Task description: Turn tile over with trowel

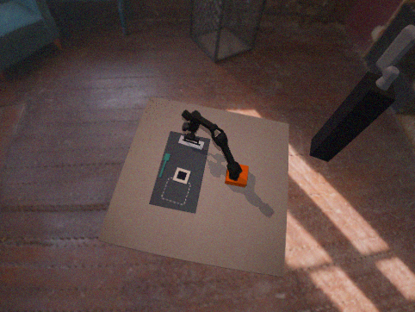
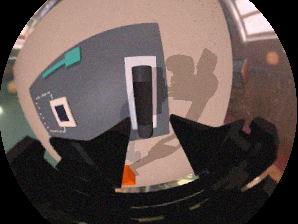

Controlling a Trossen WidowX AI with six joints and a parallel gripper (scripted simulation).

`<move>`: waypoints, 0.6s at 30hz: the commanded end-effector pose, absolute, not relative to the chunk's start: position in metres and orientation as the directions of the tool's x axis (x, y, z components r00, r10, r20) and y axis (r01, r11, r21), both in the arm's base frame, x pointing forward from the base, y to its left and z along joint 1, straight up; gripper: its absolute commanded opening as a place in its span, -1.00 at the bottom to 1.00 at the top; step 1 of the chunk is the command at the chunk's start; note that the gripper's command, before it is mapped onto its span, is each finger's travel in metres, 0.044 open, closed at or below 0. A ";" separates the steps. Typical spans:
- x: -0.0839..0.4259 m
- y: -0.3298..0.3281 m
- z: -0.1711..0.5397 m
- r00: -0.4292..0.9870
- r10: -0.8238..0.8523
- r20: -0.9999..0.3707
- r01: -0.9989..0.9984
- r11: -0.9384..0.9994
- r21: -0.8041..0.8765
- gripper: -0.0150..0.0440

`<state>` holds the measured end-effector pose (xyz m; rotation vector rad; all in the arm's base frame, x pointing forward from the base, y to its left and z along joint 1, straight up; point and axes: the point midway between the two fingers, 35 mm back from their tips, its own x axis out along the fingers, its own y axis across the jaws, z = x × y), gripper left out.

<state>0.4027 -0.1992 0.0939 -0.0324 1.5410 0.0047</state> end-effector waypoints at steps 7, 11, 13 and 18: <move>0.407 -0.197 0.080 0.035 -0.014 -0.999 -0.036 0.999 -0.015 0.42; 0.408 -0.197 0.073 0.035 -0.014 -0.999 -0.036 0.999 -0.015 0.42; 0.408 -0.197 0.070 0.035 -0.014 -0.999 -0.036 0.999 -0.015 0.42; 0.408 -0.197 0.062 0.035 -0.014 -0.999 -0.036 0.999 -0.015 0.42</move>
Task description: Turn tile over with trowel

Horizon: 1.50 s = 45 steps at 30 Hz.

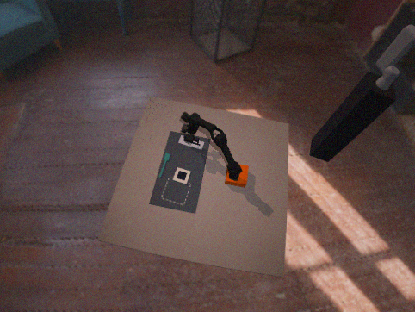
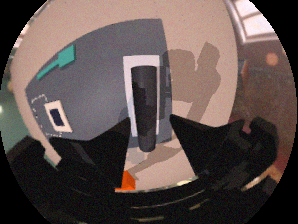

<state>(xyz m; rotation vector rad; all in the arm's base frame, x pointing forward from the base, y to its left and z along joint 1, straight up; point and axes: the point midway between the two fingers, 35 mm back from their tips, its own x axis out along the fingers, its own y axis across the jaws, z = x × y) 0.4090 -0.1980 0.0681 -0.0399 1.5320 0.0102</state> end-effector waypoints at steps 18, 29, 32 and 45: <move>0.408 -0.197 0.053 0.036 -0.014 -0.999 -0.036 0.999 -0.015 0.11; 0.408 -0.197 0.053 0.036 -0.014 -0.999 -0.036 0.999 -0.015 -0.05; 0.408 -0.197 0.053 0.036 -0.014 -0.999 -0.036 0.999 -0.015 -0.05; 0.409 -0.197 0.053 0.036 -0.014 -0.999 0.246 0.969 -0.004 -0.05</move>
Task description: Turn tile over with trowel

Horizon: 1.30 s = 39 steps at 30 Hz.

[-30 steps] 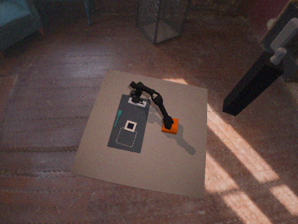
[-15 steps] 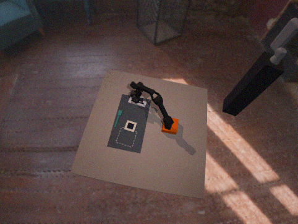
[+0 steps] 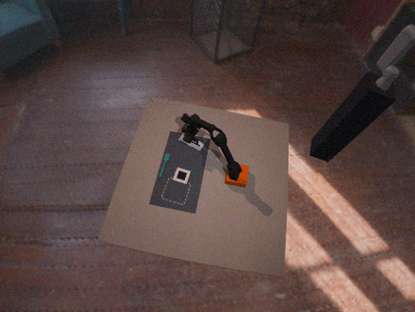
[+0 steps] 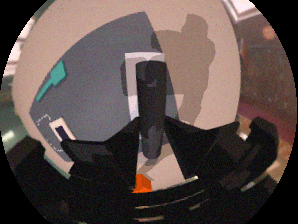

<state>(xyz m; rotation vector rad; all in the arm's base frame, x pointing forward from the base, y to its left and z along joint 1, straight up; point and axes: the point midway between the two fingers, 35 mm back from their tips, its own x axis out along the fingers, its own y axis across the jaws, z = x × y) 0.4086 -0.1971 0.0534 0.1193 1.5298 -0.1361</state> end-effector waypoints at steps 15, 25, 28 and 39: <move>0.409 -0.197 0.053 0.036 -0.014 -0.999 0.643 0.766 0.012 -0.05; 0.409 -0.197 0.053 0.036 -0.014 -0.999 0.840 0.541 0.023 -0.05; 0.409 -0.197 0.053 0.036 -0.014 -0.999 0.886 0.464 0.025 -0.05; 0.409 -0.197 0.053 0.036 -0.014 -0.999 0.918 0.396 0.027 0.22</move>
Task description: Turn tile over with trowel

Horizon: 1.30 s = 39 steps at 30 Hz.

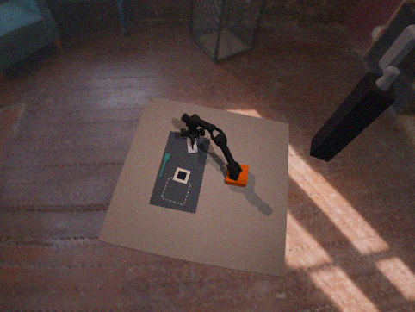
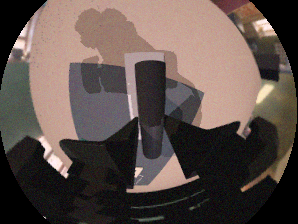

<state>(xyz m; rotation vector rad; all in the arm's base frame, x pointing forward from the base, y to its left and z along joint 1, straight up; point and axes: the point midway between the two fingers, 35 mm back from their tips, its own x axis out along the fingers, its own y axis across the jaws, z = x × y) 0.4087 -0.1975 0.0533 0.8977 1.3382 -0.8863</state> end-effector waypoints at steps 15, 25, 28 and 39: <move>0.409 -0.197 0.053 0.036 -0.014 -0.999 0.918 0.396 0.027 0.42; 0.405 -0.196 0.088 0.035 -0.014 -0.999 0.924 0.382 0.027 0.42; 0.404 -0.195 0.098 0.036 -0.014 -0.999 0.926 0.376 0.028 0.42; 0.404 -0.196 0.098 0.036 -0.014 -0.999 0.839 0.544 0.022 0.42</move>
